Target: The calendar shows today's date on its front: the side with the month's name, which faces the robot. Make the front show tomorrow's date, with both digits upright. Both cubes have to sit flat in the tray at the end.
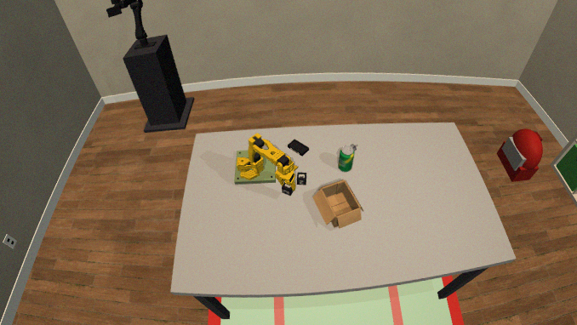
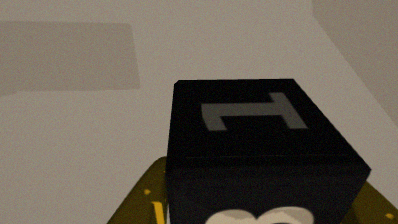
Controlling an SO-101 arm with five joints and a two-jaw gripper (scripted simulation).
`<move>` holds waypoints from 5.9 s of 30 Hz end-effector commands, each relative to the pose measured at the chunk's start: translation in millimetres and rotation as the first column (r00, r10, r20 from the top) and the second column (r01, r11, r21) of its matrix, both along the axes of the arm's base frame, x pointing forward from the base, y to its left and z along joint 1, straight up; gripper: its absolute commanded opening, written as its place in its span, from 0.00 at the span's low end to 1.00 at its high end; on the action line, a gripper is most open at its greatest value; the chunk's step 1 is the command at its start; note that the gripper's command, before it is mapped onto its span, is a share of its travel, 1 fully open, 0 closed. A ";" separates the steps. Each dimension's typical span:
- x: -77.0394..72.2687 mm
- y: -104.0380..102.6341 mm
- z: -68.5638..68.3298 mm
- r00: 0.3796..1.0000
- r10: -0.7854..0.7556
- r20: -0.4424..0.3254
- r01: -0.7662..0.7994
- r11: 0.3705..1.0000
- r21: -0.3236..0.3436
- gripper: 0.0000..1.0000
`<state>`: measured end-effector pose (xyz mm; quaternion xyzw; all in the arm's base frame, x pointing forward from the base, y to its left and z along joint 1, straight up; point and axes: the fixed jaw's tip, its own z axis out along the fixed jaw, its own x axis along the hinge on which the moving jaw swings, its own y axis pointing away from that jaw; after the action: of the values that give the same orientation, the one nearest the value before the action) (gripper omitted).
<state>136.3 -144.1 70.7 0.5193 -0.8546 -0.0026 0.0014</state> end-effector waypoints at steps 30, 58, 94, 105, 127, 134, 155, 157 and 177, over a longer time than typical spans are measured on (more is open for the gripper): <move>-1.1 -1.5 -25.2 1.000 -0.007 0.012 0.007 1.000 -0.010 0.00; -4.5 -3.6 -36.9 1.000 -0.021 0.002 0.021 1.000 0.000 0.00; -4.6 -3.5 -49.5 1.000 -0.021 0.002 0.021 1.000 0.000 0.00; -4.6 -3.5 -52.2 1.000 -0.021 0.002 0.021 1.000 0.000 0.00; -4.7 -3.4 -61.2 1.000 -0.021 0.002 0.021 1.000 0.000 0.00; -4.7 -3.4 -61.6 1.000 -0.021 0.002 0.021 1.000 0.000 0.00; -4.8 -3.4 -69.0 1.000 -0.021 0.002 0.021 1.000 0.000 0.00; -4.8 -3.4 -70.2 1.000 -0.021 0.002 0.021 1.000 0.000 0.00; -4.8 -3.4 -72.3 1.000 -0.021 0.002 0.021 1.000 0.000 0.21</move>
<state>135.8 -149.4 3.1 0.5107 -0.8597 0.0099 -0.0014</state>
